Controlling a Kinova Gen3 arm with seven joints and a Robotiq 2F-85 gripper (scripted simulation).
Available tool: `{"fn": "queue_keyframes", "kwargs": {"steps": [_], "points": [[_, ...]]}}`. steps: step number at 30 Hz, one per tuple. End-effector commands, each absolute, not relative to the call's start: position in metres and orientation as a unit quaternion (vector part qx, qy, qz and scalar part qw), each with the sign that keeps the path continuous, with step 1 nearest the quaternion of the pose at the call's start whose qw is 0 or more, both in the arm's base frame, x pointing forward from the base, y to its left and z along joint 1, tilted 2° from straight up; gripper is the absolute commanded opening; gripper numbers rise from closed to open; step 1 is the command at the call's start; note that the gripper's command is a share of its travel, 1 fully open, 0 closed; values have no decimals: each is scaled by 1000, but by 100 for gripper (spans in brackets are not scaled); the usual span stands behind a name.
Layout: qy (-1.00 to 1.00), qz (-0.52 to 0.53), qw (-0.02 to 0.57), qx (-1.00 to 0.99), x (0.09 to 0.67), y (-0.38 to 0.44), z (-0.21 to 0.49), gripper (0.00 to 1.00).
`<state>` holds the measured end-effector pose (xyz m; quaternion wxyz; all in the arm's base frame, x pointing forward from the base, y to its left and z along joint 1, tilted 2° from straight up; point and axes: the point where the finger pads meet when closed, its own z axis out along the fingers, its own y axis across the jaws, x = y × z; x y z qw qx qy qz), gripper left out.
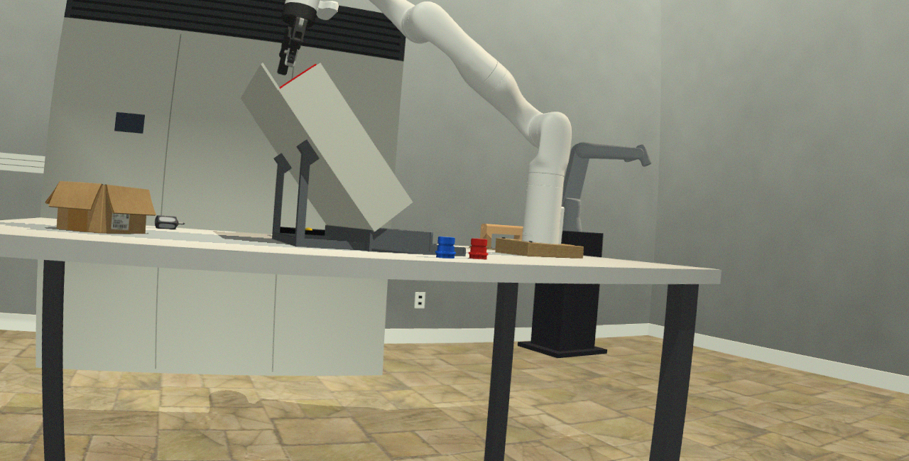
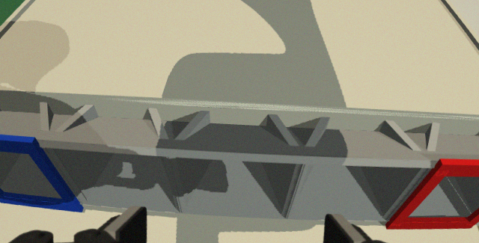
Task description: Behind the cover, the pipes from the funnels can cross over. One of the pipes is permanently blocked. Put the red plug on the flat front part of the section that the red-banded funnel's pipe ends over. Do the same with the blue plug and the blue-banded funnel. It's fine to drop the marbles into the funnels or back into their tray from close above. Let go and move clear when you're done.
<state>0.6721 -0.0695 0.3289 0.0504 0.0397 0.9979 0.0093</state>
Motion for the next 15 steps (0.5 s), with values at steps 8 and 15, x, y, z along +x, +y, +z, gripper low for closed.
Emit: {"fn": "queue_keyframes", "kwargs": {"steps": [8, 15], "points": [[999, 13, -10, 45, 673, -71, 334, 100], [999, 13, -4, 44, 559, -61, 334, 100]]}}
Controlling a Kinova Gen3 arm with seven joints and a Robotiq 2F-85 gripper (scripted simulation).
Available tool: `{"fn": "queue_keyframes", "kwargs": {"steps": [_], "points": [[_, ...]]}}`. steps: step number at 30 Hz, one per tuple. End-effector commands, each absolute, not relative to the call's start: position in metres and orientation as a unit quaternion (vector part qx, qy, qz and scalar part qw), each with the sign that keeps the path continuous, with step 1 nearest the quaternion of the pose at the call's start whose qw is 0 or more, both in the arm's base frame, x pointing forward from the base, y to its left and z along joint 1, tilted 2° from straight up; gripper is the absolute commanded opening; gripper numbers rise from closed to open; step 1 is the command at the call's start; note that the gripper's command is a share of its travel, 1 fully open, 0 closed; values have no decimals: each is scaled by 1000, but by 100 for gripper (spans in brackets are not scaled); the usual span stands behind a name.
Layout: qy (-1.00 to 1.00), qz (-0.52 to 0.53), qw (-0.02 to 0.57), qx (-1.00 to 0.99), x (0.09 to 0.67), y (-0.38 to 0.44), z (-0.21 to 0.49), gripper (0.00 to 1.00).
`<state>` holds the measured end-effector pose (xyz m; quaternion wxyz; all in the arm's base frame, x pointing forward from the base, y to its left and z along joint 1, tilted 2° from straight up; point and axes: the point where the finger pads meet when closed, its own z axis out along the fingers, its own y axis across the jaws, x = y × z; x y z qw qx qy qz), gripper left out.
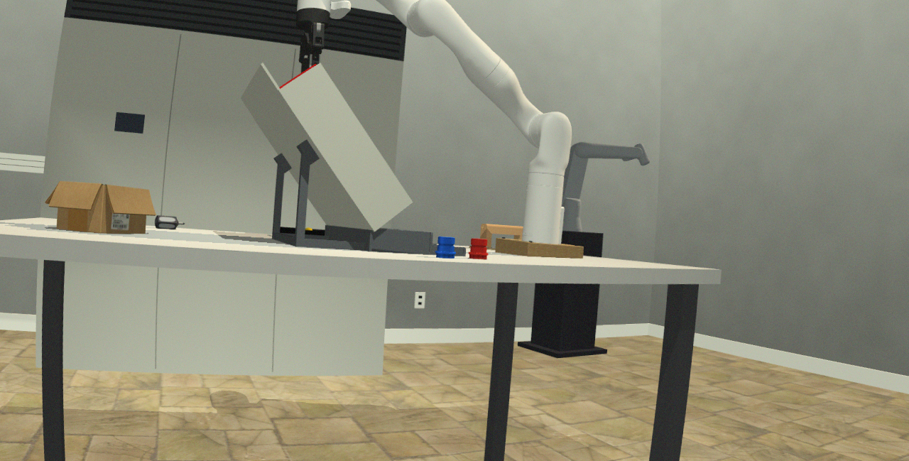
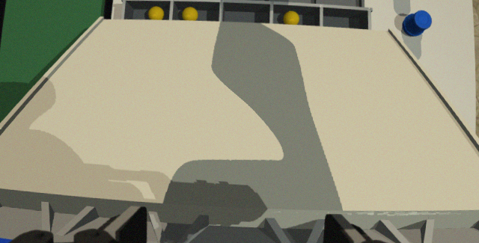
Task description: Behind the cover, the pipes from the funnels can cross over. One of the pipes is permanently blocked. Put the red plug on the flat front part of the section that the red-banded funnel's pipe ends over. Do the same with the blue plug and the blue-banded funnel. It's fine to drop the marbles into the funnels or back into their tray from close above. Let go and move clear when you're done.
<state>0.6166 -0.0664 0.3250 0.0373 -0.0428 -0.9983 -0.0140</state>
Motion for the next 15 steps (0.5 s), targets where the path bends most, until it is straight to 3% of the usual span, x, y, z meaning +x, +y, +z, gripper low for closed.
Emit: {"fn": "queue_keyframes", "kwargs": {"steps": [1, 15], "points": [[-999, -13, 4, -44, 549, -60, 334, 100], [-999, -13, 10, -44, 505, -55, 339, 100]]}}
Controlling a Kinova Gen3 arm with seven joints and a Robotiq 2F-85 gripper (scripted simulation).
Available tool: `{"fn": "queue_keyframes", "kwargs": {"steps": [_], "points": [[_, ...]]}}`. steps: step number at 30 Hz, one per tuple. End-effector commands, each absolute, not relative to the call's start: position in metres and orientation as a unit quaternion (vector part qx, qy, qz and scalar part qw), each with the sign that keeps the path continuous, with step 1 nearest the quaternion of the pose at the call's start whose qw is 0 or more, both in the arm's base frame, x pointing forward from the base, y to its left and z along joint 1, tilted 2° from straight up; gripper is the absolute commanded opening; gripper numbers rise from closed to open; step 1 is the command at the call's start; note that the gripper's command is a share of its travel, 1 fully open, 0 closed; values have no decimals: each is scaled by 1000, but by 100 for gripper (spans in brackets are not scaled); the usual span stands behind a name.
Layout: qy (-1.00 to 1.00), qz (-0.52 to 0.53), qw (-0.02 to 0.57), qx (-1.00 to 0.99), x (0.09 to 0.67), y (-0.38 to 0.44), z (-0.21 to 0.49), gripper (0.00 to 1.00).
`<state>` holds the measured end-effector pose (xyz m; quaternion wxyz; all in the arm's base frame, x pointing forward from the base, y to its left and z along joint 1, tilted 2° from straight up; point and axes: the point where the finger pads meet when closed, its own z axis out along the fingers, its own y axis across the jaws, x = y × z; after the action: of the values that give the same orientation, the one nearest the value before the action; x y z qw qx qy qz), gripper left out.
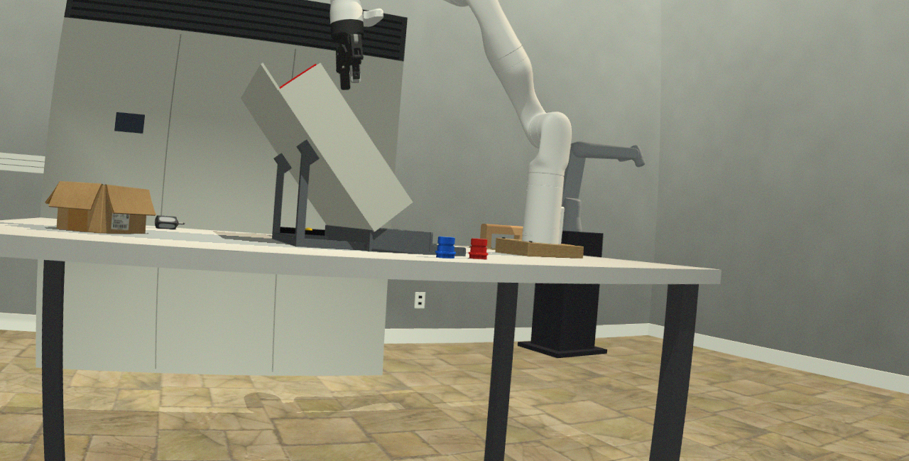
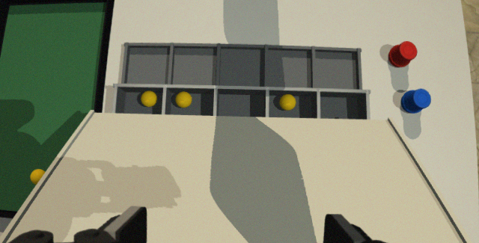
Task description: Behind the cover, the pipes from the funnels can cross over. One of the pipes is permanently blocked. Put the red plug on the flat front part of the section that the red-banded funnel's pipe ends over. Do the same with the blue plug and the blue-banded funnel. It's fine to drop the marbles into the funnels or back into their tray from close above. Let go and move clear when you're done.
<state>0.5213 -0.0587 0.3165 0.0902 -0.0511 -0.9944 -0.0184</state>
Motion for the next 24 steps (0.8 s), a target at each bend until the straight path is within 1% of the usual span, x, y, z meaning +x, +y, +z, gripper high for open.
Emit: {"fn": "queue_keyframes", "kwargs": {"steps": [1, 13, 14, 18, 24], "points": [[-999, -13, 10, -44, 505, -55, 339, 100], [-999, -13, 10, -44, 505, -55, 339, 100], [-999, -13, 10, -44, 446, -49, 300, 100], [-999, -13, 10, -44, 432, -48, 290, 100], [-999, -13, 10, -44, 377, -42, 259, 100]]}}
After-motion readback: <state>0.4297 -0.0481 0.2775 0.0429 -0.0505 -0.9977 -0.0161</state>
